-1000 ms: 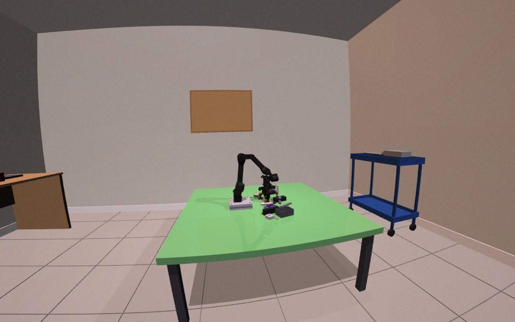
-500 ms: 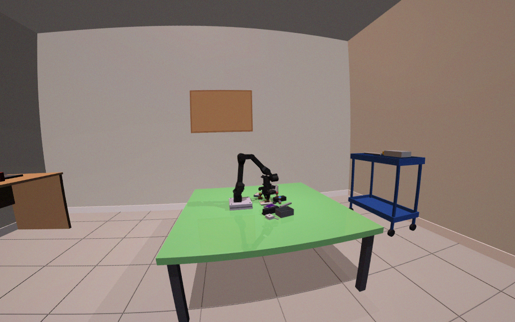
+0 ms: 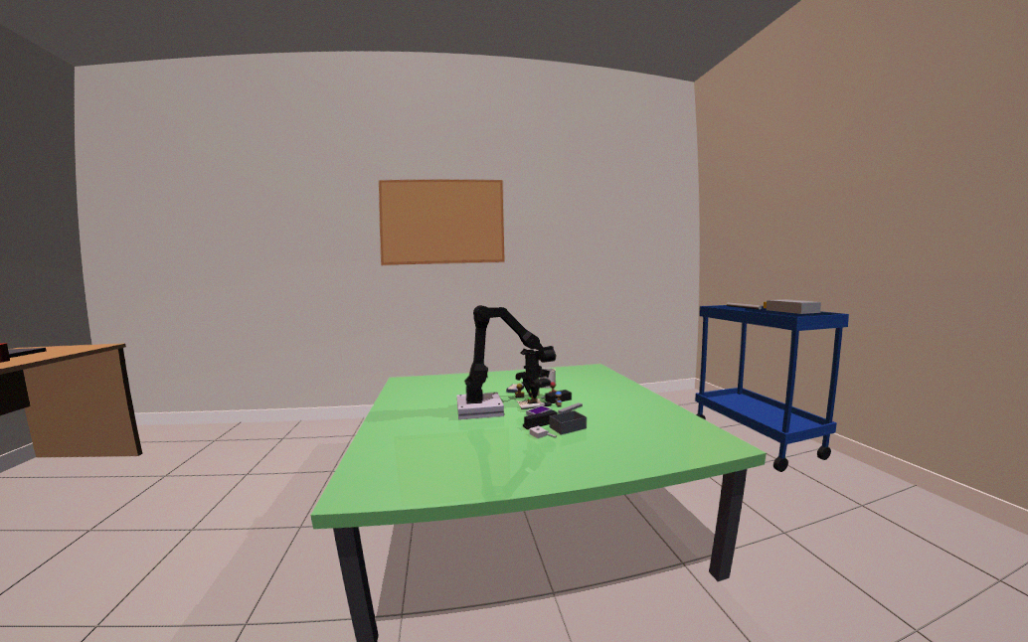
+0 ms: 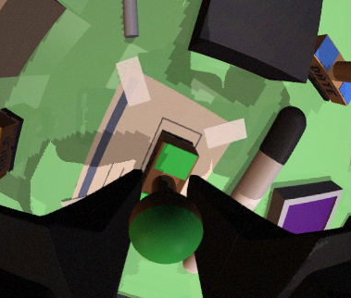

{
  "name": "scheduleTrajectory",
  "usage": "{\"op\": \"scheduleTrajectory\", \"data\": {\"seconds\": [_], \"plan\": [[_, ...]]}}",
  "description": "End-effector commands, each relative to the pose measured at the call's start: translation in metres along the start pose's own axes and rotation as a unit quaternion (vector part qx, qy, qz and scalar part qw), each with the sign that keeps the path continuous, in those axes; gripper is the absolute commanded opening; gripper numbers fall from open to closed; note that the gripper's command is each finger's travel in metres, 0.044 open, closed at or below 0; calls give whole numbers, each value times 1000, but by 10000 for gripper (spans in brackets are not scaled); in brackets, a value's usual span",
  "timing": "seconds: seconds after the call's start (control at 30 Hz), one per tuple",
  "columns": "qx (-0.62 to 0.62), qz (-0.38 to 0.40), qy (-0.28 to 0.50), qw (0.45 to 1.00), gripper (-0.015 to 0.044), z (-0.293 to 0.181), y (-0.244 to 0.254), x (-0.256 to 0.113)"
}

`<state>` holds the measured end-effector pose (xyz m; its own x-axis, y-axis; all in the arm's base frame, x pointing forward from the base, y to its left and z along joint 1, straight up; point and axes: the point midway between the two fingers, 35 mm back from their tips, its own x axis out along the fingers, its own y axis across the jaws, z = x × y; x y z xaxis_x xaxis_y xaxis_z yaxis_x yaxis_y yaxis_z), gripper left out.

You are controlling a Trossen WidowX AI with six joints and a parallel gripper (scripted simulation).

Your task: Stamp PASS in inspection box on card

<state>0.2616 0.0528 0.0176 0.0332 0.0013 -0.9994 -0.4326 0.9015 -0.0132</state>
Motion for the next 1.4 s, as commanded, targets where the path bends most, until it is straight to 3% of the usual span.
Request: {"op": "scheduleTrajectory", "data": {"seconds": [0.0, 1.37], "plan": [[3, -2, -1, 1000, 0, 1, -1, -3], [3, -2, -1, 1000, 0, 3, -1, -54]]}}
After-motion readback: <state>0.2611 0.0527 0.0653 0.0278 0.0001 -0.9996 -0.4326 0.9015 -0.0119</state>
